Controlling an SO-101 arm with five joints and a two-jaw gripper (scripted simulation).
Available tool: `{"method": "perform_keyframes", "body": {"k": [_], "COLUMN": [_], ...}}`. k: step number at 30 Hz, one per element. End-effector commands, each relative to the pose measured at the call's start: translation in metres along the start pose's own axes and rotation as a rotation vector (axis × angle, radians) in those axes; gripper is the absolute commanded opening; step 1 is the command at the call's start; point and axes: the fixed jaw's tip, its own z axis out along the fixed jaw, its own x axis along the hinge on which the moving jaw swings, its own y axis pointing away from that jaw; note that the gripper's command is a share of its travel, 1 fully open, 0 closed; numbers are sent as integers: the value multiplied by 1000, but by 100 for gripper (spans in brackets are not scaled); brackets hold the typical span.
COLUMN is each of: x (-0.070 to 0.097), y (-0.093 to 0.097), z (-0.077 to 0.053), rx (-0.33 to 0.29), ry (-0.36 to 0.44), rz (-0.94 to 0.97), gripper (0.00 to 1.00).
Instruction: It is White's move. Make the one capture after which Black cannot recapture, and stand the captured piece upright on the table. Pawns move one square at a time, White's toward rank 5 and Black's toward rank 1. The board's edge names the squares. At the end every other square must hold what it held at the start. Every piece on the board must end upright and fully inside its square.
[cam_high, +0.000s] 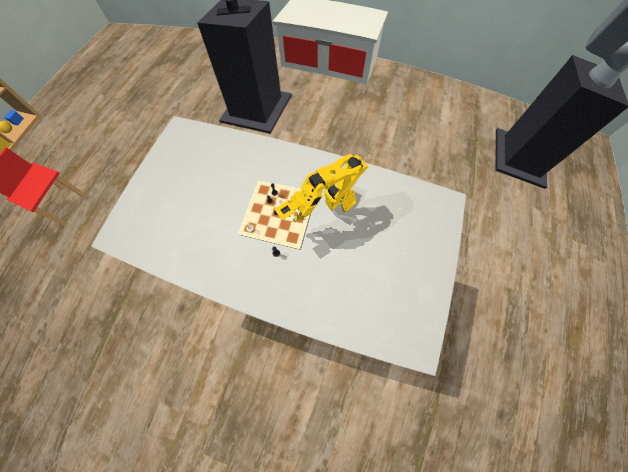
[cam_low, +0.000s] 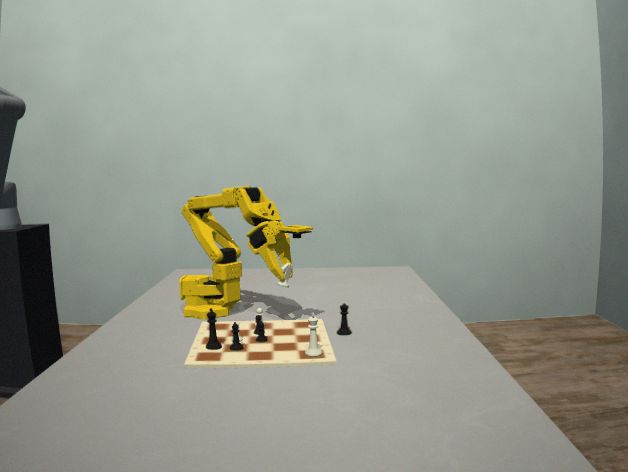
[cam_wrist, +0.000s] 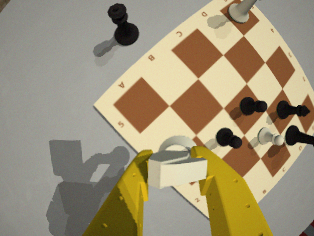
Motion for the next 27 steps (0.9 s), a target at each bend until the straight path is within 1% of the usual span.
{"method": "perform_keyframes", "body": {"k": [1,10,12,27], "x": [-1,4,4,19], "y": [1,1,1,1], "z": [0,9,9,35], "rx": [-4,-4,-4,-4], "ry": [-1,-1,-1,-1], "rz": [-5,-5,-5,-5], "gripper": [0,0,0,0]}}
